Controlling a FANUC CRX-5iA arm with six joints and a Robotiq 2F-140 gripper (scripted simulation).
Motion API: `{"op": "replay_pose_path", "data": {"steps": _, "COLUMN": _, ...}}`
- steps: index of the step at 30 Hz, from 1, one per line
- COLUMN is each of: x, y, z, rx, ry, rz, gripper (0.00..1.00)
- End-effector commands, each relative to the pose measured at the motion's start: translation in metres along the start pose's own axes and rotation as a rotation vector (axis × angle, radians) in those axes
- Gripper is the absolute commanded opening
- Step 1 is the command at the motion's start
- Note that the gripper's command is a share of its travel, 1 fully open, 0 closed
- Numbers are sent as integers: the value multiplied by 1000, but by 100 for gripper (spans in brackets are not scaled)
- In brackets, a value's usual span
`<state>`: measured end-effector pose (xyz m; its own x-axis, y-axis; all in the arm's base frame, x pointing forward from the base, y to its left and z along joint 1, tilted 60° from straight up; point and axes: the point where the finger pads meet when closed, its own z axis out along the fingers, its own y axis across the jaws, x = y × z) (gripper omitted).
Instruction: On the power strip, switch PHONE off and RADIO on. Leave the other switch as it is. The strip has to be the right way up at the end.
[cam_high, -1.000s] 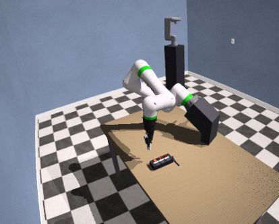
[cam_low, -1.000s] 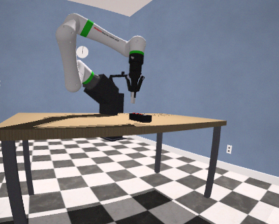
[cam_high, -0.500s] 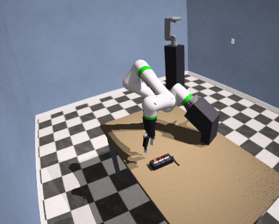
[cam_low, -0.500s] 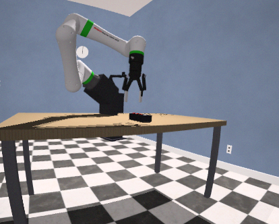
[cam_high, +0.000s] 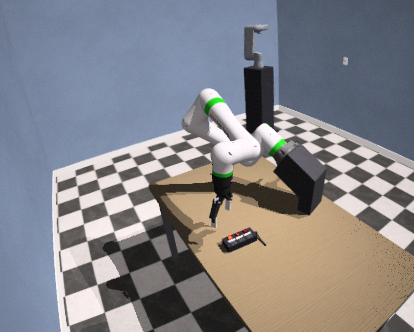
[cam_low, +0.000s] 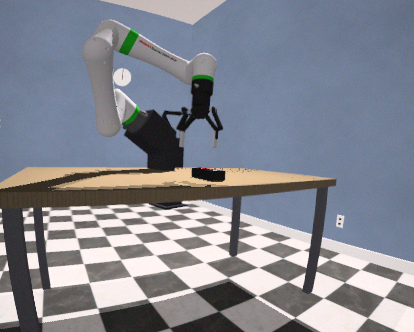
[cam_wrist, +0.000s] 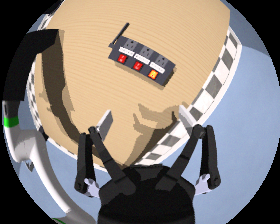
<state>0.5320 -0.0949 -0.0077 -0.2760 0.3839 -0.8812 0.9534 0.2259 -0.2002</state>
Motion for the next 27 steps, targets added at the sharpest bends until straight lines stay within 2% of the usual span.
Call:
{"op": "replay_pose_path", "data": {"steps": 1, "x": 1, "y": 0, "z": 0, "rx": -1, "ry": 4, "rz": 3, "gripper": 100}}
{"op": "replay_pose_path", "data": {"steps": 3, "x": 13, "y": -2, "z": 4, "rx": -13, "ry": 75, "rz": 51, "gripper": 100}}
{"op": "replay_pose_path", "data": {"steps": 6, "x": 49, "y": -5, "z": 6, "rx": -42, "ry": 282, "rz": 201, "gripper": 100}}
{"op": "replay_pose_path", "data": {"steps": 8, "x": 49, "y": -5, "z": 6, "rx": -42, "ry": 282, "rz": 201, "gripper": 100}}
{"op": "replay_pose_path", "data": {"steps": 10, "x": 60, "y": -5, "z": 3, "rx": -52, "ry": 352, "rz": 255, "gripper": 100}}
{"op": "replay_pose_path", "data": {"steps": 27, "x": 61, "y": -5, "z": 3, "rx": -52, "ry": 356, "rz": 258, "gripper": 100}}
